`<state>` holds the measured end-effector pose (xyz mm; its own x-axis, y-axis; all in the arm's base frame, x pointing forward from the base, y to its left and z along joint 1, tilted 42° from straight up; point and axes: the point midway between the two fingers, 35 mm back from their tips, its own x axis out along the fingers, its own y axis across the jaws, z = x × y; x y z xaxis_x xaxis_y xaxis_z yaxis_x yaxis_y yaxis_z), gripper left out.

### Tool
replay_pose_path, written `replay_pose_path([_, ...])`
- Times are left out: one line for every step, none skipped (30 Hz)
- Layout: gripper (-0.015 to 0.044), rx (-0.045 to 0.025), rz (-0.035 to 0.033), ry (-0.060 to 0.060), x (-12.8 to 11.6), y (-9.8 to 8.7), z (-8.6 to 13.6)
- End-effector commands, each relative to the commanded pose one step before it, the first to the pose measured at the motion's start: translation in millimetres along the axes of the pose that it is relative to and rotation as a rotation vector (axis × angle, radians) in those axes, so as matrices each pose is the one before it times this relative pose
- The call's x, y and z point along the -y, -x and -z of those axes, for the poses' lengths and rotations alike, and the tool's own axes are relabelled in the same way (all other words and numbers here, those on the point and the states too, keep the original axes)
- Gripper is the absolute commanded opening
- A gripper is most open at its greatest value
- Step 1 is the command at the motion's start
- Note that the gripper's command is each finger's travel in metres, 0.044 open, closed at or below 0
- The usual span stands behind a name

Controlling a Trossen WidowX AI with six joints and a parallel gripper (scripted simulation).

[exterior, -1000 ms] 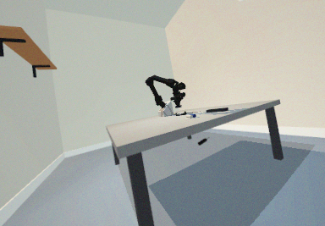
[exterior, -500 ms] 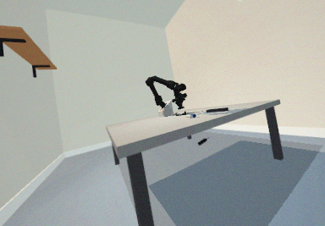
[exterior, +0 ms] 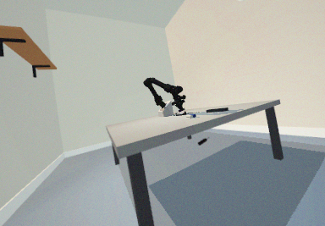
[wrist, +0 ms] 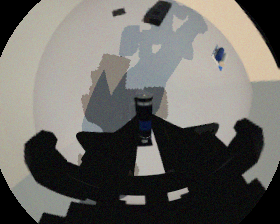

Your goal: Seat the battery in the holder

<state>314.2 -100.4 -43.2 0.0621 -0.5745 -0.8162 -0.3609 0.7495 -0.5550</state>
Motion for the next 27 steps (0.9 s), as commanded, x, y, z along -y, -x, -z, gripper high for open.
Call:
replay_pose_path([0.006, 0.02144, -0.00272, 0.0042, 0.09, -1.4, 1.0])
replay_pose_path([0.006, 0.00521, -0.00126, -0.0003, -0.12, -0.56, 0.27])
replay_pose_path([0.006, 0.00634, -0.00146, -0.0004, -0.13, -0.66, 0.34])
replay_pose_path([0.006, 0.00638, -0.00137, -0.0004, -0.13, -0.64, 0.34])
replay_pose_path([0.006, 0.00641, -0.00129, -0.0003, -0.12, -0.62, 0.35])
replay_pose_path([0.006, 0.00644, -0.00121, -0.0003, -0.11, -0.6, 0.35])
replay_pose_path([0.006, 0.00646, -0.00113, -0.0003, -0.1, -0.59, 0.36])
replay_pose_path([0.006, 0.00645, -0.00116, -0.0002, -0.09, -0.57, 0.37])
replay_pose_path([0.006, 0.00648, -0.00108, -0.0002, -0.08, -0.55, 0.38])
replay_pose_path([0.006, 0.0065, -0.001, -0.0002, -0.07, -0.53, 0.38])
replay_pose_path([0.006, 0.00653, -0.00092, -0.0002, -0.07, -0.51, 0.38])
replay_pose_path([0.006, 0.00655, -0.00083, -0.0001, -0.06, -0.49, 0.39])
replay_pose_path([0.006, 0.00657, -0.00075, -0.0001, -0.05, -0.47, 0.39])
replay_pose_path([0.006, 0.00659, -0.00067, -0.0001, -0.04, -0.45, 0.4])
replay_pose_path([0.006, 0.00661, -0.00058, 0.0, -0.03, -0.43, 0.4])
replay_pose_path([0.006, 0.00686, -0.00096, 0.0, -0.01, -0.42, 0.43])
replay_pose_path([0.006, 0.00689, -0.00087, 0.0001, 0.0, -0.4, 0.44])
replay_pose_path([0.006, 0.00692, -0.00077, 0.0001, 0.01, -0.38, 0.44])
replay_pose_path([0.006, 0.00694, -0.00068, 0.0001, 0.01, -0.36, 0.44])
replay_pose_path([0.006, 0.00696, -0.00059, 0.0002, 0.02, -0.33, 0.44])
replay_pose_path([0.006, 0.00698, -0.00049, 0.0002, 0.03, -0.31, 0.45])
replay_pose_path([0.006, 0.007, -0.0004, 0.0002, 0.04, -0.29, 0.45])
replay_pose_path([0.006, 0.00702, -0.0003, 0.0003, 0.04, -0.27, 0.45])
replay_pose_path([0.006, 0.00704, -0.00021, 0.0003, 0.05, -0.25, 0.45])
replay_pose_path([0.006, 0.00706, -0.00011, 0.0003, 0.06, -0.23, 0.45])
replay_pose_path([0.006, 0.00707, -0.00002, 0.0004, 0.06, -0.21, 0.46])
replay_pose_path([0.006, 0.00709, 0.00008, 0.0004, 0.07, -0.18, 0.46])
